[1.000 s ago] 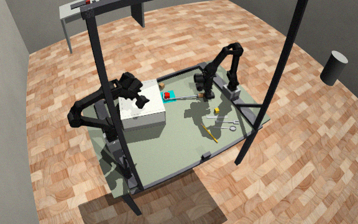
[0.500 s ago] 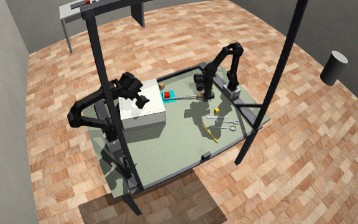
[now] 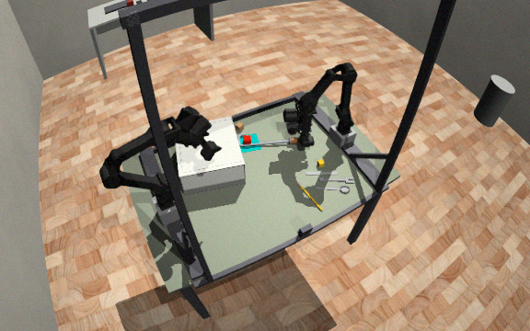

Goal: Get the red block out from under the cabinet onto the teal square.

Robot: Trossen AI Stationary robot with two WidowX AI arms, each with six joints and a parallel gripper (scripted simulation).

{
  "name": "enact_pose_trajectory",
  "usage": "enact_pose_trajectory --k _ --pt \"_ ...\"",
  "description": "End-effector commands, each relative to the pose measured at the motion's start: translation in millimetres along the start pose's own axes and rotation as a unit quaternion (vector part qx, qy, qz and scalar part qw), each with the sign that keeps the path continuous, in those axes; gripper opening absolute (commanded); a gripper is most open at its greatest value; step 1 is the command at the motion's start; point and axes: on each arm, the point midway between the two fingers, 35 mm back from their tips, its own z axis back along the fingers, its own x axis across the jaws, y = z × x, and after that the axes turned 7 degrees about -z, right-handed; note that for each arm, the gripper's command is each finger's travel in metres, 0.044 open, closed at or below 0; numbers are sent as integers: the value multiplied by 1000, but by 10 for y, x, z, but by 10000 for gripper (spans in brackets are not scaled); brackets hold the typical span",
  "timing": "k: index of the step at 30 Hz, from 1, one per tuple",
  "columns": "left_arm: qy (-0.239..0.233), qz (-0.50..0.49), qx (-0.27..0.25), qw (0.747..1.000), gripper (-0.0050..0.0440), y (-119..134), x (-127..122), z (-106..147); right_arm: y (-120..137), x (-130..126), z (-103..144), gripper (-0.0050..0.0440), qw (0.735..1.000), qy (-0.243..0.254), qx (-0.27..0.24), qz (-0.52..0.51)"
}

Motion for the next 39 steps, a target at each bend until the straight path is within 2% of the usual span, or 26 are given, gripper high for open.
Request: enact_pose_trajectory --k 1,6,11,13,22,25,28,30,34,39 --pt "-1 -1 -11 1000 440 -65 5 47 -84 -6 8 113 1000 0 -10 -6" --pt "-1 -1 -11 1000 440 -65 5 47 -84 -6 8 113 1000 0 -10 -6" --pt "-1 -1 -11 1000 440 -65 5 47 -92 -3 28 233 1000 -1 -15 -6" --pt "-1 -1 -11 1000 440 -65 5 47 -92 -3 28 233 1000 -1 -15 -6" --pt "-1 -1 -11 1000 440 -65 5 47 -123 5 234 440 1000 -3 -23 -6" --pt "-1 -1 -11 1000 440 -65 5 47 -120 5 348 440 1000 -3 -23 -6" --pt "-1 -1 -11 1000 440 -65 5 47 -110 6 643 440 1000 -3 -23 -8" --pt "-1 -1 -11 1000 440 -65 5 47 -110 6 643 440 1000 -3 -23 -8" --pt "-1 -1 -11 1000 440 -65 5 47 -92 4 978 440 1000 -3 -22 -7" --pt "-1 -1 -11 1000 440 -65 5 47 -218 -5 963 440 1000 -2 -24 -5"
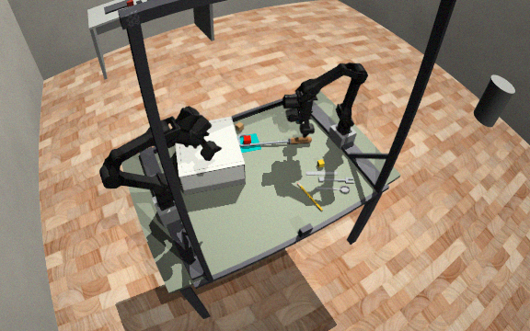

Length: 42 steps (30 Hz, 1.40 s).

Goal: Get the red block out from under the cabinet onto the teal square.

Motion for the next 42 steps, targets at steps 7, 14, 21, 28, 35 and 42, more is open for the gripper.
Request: enact_pose_trajectory --k 7,14,21,28,35,42 --pt "-1 -1 -11 1000 440 -65 5 47 -808 -8 231 440 998 -8 -68 -5" --pt "-1 -1 -11 1000 440 -65 5 47 -1564 -3 330 440 992 -16 -125 -7" --pt "-1 -1 -11 1000 440 -65 5 47 -2156 -5 408 440 985 -20 -170 -8" --pt "-1 -1 -11 1000 440 -65 5 47 -2350 -8 432 440 983 -21 -184 -9" --pt "-1 -1 -11 1000 440 -65 5 47 -2370 3 435 440 982 -21 -186 -8" --pt "-1 -1 -11 1000 440 -65 5 47 -2370 3 435 440 982 -21 -186 -8"
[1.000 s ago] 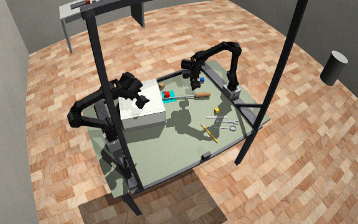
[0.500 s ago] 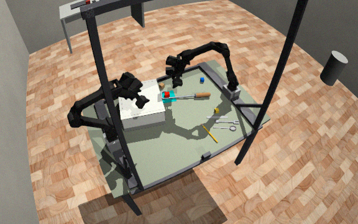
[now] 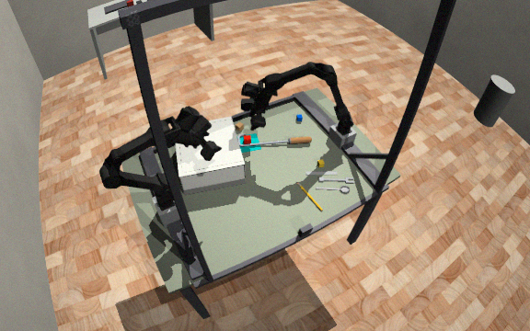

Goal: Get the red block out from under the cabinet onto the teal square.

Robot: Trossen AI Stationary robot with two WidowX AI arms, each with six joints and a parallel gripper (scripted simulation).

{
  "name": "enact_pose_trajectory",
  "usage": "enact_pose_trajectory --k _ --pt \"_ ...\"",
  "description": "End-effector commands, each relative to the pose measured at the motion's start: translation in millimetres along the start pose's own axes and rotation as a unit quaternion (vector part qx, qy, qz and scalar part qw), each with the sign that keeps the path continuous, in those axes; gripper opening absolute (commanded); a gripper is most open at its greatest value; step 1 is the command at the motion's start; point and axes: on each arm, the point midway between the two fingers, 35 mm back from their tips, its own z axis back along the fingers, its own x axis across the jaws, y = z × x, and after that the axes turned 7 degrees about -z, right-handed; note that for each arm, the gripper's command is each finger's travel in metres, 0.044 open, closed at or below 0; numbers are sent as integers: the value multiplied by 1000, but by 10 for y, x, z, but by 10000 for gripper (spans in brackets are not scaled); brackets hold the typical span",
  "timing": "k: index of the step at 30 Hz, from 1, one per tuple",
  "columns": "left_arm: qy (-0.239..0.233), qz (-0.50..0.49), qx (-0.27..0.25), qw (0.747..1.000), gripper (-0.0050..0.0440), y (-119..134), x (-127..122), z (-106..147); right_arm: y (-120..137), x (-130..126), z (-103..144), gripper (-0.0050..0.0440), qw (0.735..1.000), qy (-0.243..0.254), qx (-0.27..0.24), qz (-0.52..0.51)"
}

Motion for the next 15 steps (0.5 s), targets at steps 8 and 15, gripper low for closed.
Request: enact_pose_trajectory --k 8,15 --pt "-1 -1 -11 1000 440 -65 5 47 -83 24 101 440 1000 -3 -16 3" --pt "-1 -1 -11 1000 440 -65 5 47 -83 24 101 440 1000 -3 -16 3"
